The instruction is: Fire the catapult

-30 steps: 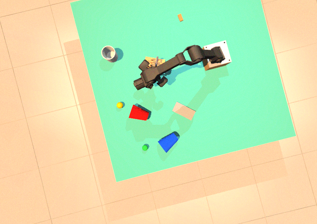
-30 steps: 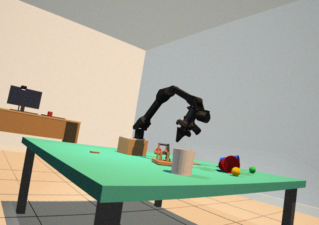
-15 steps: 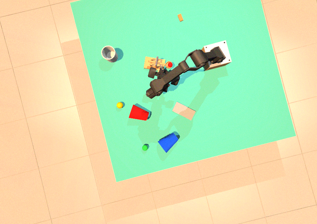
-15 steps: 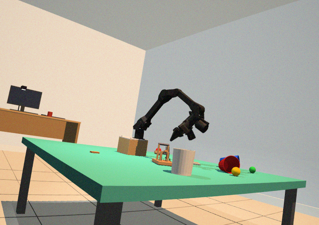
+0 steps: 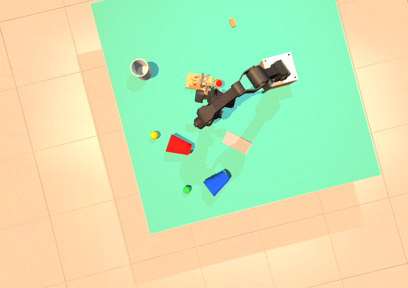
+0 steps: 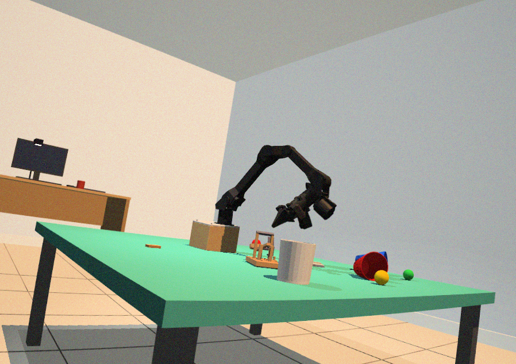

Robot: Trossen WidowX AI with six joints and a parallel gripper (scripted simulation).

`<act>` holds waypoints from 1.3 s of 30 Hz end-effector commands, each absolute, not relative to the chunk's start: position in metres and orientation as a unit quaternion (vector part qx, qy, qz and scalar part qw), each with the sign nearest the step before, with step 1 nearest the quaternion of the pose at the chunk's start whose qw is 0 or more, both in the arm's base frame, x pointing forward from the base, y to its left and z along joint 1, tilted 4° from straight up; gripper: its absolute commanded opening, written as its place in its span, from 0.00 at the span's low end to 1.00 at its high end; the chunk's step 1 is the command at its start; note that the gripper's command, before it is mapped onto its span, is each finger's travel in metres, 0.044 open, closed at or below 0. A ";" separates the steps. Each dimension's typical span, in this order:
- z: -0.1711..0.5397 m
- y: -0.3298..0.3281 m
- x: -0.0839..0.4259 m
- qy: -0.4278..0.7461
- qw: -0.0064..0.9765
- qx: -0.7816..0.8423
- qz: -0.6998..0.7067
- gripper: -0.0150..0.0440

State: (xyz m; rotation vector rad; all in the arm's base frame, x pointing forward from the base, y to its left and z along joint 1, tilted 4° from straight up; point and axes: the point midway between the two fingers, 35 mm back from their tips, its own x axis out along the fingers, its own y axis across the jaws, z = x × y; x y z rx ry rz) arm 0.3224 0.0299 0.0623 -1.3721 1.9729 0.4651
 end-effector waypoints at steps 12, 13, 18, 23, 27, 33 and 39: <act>0.036 0.029 0.325 0.759 0.333 -0.530 0.181 0.25; 0.035 0.029 0.325 0.759 0.333 -0.530 0.181 0.25; 0.026 0.028 0.326 0.759 0.333 -0.530 0.181 0.25; 0.018 0.028 0.327 0.759 0.333 -0.530 0.181 0.25; 0.012 0.028 0.327 0.759 0.333 -0.530 0.181 0.25; 0.002 0.027 0.328 0.759 0.333 -0.530 0.181 0.25; -0.008 0.027 0.328 0.759 0.333 -0.530 0.181 0.25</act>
